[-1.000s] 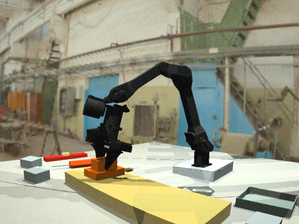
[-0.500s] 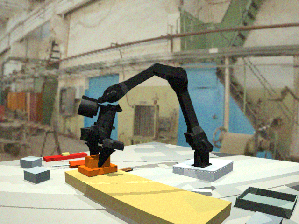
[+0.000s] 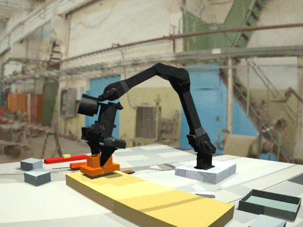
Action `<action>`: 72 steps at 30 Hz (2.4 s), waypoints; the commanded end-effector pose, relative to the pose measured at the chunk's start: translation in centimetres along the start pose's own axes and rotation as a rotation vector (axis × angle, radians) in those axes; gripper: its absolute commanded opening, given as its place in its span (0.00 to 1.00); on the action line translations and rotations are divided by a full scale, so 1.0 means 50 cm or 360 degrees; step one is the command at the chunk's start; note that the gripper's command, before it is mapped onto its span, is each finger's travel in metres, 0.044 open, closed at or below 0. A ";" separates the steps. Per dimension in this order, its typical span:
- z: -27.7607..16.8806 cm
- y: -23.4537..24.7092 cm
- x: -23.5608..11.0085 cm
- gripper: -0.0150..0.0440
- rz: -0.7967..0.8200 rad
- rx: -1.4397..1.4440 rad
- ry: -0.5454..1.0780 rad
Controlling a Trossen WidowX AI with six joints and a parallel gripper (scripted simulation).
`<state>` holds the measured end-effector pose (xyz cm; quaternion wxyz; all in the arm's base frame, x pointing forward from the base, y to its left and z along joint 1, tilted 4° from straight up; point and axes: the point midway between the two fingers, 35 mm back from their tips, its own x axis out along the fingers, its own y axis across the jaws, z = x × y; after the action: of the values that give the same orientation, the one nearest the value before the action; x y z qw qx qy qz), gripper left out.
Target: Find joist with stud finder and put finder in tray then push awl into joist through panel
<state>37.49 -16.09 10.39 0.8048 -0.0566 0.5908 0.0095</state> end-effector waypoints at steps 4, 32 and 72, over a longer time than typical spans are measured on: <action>0.031 -0.009 -0.078 0.25 -0.0018 -0.0004 -0.0033; 0.091 0.116 -0.150 0.25 0.0069 -0.0243 -0.0040; 0.046 0.658 -0.140 0.25 0.0411 -0.1252 -0.0054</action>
<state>36.03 14.89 14.95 0.7301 -0.2703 0.5431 0.3145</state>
